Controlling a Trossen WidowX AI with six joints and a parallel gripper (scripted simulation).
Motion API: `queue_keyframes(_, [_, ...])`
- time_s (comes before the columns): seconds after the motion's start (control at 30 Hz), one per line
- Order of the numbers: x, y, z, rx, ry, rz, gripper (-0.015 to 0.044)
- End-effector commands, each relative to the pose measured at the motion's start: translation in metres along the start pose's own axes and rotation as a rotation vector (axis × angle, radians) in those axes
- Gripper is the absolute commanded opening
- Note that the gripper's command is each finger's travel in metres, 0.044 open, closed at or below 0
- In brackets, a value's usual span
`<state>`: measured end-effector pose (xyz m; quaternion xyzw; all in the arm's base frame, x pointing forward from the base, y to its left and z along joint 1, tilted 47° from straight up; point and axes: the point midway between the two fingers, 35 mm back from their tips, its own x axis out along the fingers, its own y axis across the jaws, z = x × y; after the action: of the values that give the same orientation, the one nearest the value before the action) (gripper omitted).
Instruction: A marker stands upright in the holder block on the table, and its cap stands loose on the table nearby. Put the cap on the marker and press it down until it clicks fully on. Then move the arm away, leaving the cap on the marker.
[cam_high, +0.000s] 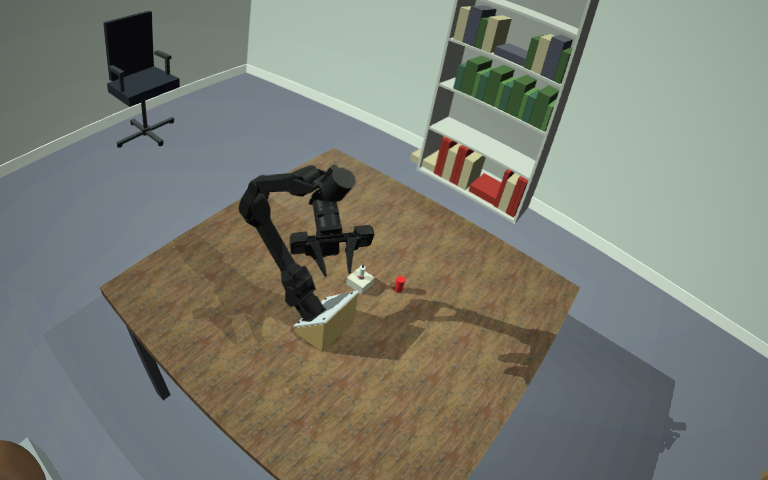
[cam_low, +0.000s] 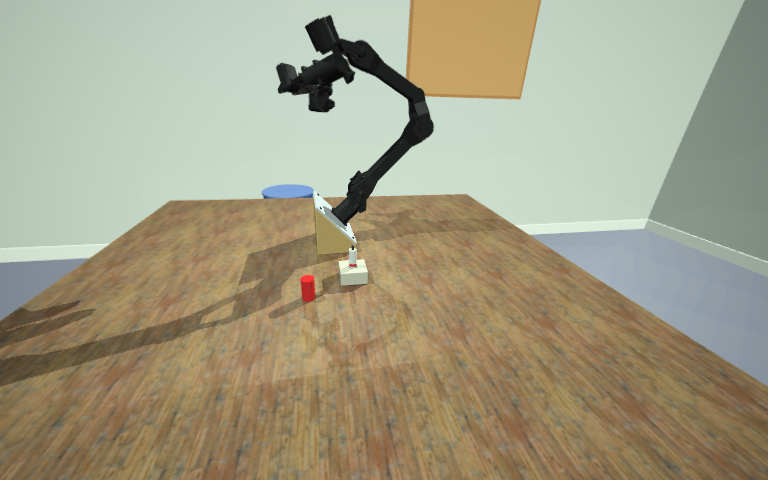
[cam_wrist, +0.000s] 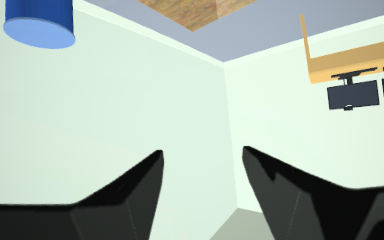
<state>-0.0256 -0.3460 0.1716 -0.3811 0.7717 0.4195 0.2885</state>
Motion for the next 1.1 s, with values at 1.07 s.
queue_keyframes(1.07, [-0.146, -0.289, 0.350, -0.043, -1.161, -0.038, 0.0247])
